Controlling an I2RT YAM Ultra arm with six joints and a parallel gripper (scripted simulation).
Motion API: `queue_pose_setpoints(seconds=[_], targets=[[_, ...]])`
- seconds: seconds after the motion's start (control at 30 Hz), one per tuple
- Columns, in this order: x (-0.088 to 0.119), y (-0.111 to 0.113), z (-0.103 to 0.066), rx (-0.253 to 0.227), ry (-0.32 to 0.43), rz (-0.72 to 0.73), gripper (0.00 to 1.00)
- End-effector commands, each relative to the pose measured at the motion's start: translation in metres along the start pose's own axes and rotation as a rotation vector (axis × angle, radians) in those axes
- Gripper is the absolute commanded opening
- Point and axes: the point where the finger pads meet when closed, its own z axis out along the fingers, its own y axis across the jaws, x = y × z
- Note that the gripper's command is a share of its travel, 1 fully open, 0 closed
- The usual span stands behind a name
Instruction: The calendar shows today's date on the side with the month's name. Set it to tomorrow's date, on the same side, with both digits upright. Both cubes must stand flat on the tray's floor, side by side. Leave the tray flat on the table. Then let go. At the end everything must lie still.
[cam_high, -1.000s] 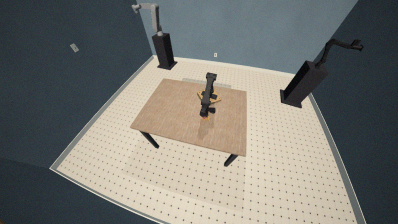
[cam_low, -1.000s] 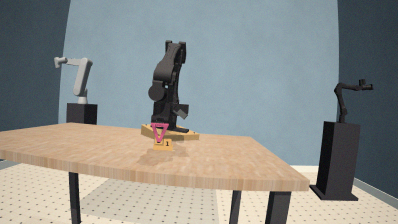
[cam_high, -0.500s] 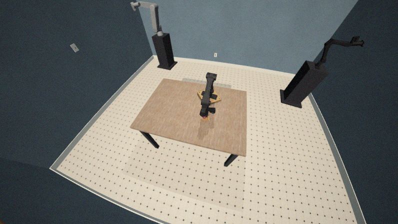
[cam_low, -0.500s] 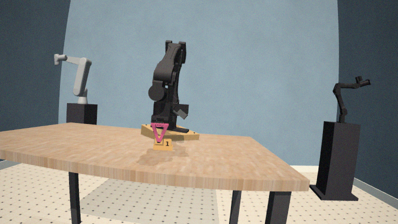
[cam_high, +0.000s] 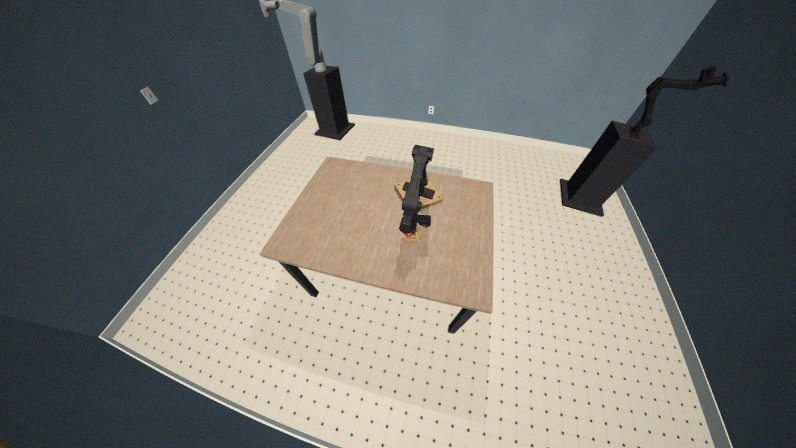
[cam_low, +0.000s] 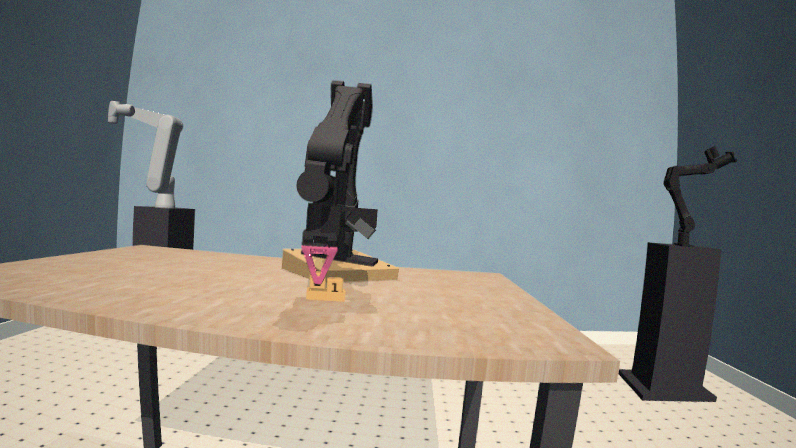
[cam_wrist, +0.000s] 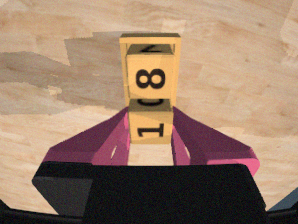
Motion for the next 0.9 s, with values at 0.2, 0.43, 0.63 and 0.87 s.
queue_pose_setpoints(seconds=[0.2, 0.43, 0.63, 0.87], targets=[[-0.005, 0.002, 0.001, -0.001, -0.006, -0.007, 0.26], [-0.004, 0.006, 0.01, -0.022, -0.01, 0.0, 0.26], [-0.004, 0.0, 0.008, -0.001, -0.006, -0.003, 0.26], [-0.005, 0.004, 0.015, -0.016, -0.009, -0.004, 0.26]])
